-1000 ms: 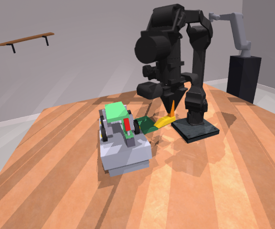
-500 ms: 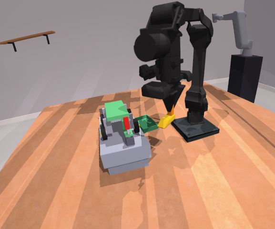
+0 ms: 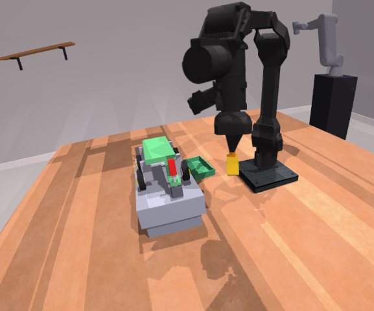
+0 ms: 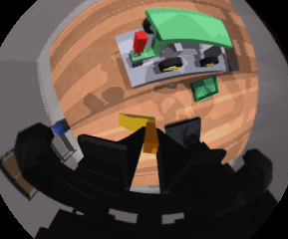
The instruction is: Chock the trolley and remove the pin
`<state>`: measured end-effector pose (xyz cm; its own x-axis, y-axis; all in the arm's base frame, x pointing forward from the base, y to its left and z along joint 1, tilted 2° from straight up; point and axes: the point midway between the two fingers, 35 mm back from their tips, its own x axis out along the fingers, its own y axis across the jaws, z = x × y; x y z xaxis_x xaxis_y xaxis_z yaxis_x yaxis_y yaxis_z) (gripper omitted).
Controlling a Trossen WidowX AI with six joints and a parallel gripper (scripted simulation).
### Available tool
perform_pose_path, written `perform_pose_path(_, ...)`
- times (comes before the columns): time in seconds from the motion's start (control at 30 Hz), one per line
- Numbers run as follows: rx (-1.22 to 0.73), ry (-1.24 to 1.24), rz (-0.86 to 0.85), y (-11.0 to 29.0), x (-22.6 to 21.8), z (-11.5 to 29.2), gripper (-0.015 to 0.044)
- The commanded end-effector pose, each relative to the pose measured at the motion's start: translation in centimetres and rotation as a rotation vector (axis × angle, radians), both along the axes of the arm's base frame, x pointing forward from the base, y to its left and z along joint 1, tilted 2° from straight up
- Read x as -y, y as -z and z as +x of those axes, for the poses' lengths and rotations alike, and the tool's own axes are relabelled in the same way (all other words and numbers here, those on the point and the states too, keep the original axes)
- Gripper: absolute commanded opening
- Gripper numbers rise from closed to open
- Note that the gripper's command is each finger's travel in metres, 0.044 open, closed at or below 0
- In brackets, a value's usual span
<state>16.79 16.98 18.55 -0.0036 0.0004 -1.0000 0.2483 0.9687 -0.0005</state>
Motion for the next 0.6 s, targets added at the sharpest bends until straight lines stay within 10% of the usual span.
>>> perform_pose_path(0.0,0.000,-0.161,0.000,-0.03,0.01,-0.03,0.0000)
perform_pose_path(0.57,0.001,-0.393,0.001,0.01,0.51,0.20,0.0000)
